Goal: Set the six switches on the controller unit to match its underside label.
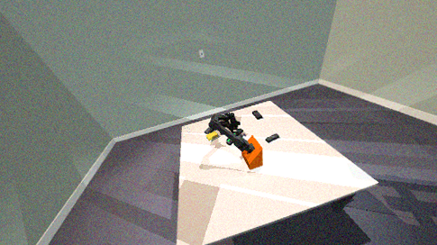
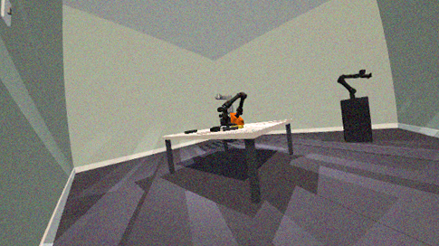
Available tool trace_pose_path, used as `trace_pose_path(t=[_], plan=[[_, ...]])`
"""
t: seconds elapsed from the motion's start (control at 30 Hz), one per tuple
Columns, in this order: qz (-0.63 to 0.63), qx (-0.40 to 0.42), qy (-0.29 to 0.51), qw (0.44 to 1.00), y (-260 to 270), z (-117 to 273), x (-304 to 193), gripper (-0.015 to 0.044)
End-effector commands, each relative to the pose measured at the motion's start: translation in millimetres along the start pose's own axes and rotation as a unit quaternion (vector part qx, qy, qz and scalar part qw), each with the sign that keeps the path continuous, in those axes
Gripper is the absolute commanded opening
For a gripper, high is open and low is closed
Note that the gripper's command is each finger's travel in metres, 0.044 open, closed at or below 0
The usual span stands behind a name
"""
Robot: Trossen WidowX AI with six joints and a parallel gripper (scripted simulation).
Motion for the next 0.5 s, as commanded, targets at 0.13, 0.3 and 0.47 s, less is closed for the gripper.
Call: trace_pose_path(t=[0.13,0.3,0.47], plan=[[-0.003,0.002,0.008,1.000,-0.8,-7.9,0.0,0.0338],[-0.003,0.002,0.008,1.000,-1.2,-11.4,1.4,0.0338],[-0.003,0.002,0.008,1.000,-1.6,-15.0,2.7,0.0338]])
Point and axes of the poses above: the point midway between the two fingers, 35 mm back from their tips, its own z axis back along the fingers, its own y axis across the jaws, x = y × z, the point moved 10 cm from there along z, back along the fingers, and after that the axes turned 15 degrees about z, right-handed, at the moved point
